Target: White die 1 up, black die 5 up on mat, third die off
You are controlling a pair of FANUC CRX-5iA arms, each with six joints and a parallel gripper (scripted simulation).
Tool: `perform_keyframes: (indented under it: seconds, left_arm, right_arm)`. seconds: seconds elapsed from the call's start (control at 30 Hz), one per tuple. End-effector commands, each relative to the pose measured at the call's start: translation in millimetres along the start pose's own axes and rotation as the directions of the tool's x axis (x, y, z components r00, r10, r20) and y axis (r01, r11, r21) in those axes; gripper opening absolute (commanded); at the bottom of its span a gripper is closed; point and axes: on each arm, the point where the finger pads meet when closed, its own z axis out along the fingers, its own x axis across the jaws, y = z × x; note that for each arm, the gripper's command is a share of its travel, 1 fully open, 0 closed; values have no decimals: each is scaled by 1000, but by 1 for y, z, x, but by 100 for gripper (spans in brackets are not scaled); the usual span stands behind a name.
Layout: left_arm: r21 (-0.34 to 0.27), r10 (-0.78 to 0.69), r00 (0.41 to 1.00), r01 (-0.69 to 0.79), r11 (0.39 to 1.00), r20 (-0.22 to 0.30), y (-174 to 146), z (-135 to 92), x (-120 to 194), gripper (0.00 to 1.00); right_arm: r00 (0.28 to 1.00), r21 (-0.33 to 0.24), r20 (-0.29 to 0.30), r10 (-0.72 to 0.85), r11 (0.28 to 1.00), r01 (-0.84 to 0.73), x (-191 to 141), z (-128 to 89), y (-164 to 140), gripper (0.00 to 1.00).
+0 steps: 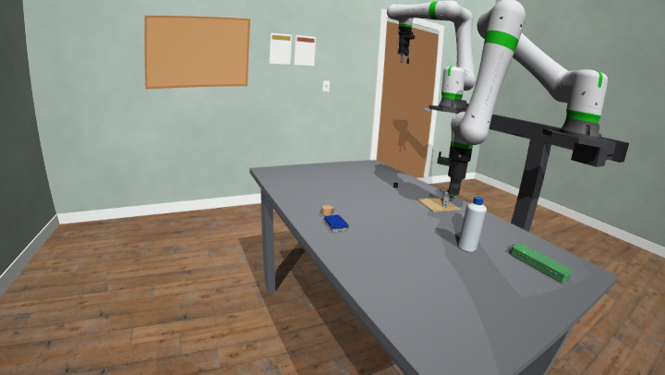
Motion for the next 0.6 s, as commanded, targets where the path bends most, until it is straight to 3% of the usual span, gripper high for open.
perform_keyframes:
  seconds: [0.0,0.27,0.57]
  left_arm:
    - [1,0,1000,0,1000,0,-1,-1,0,70]
    - [1,0,1000,0,1000,0,-1,-4,0,70]
    - [1,0,1000,0,1000,0,-1,-29,0,70]
  right_arm:
    - [1000,-2,0,0,1000,0,0,-1,0,100]
    - [1000,-2,0,0,1000,0,0,-1,0,100]
    - [1000,-2,0,0,1000,0,0,-1,0,100]
